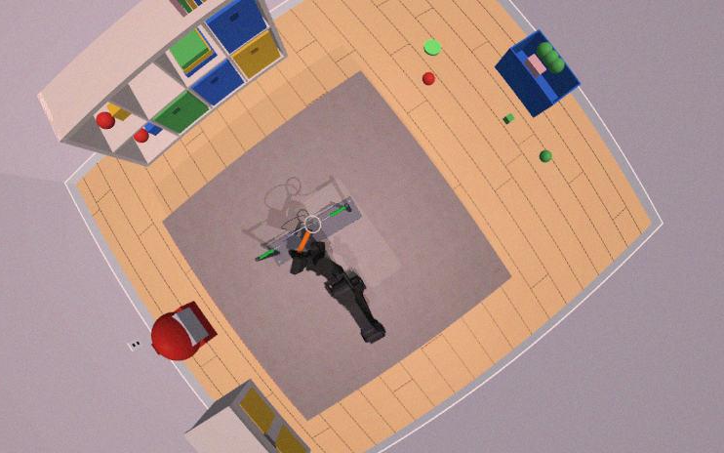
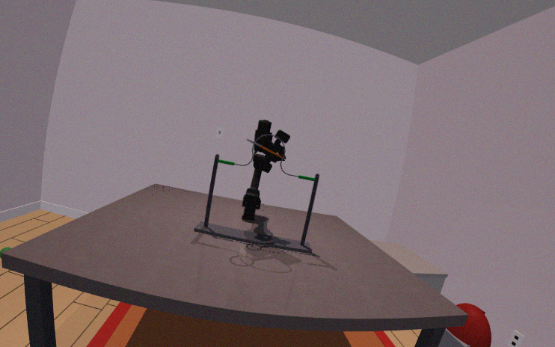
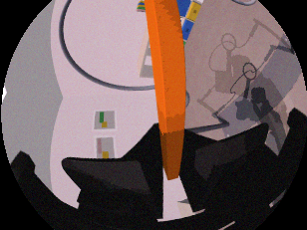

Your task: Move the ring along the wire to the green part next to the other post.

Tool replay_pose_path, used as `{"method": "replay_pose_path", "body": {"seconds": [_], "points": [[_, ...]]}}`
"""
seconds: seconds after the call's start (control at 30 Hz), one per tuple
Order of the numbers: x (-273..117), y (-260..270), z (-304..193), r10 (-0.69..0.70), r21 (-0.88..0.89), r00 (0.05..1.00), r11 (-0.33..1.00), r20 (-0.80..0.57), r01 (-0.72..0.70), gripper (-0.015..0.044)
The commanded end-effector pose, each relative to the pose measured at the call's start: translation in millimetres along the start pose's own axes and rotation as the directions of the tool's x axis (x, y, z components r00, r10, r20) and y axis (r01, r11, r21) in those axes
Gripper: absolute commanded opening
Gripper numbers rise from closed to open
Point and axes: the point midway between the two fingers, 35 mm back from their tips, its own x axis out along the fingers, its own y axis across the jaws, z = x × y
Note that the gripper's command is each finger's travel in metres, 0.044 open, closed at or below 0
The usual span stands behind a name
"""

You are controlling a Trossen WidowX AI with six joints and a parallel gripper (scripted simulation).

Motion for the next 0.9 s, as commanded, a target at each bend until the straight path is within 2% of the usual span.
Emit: {"method": "replay_pose_path", "body": {"seconds": [0.0, 0.87], "points": [[3, -5, 1, -0.058, -0.052, 0.998, 0.997, 0.004, 0.058, -0.0150], [1, -26, 5, -0.319, -0.343, 0.943, 0.879, 0.097, 0.333, -0.0150]]}}
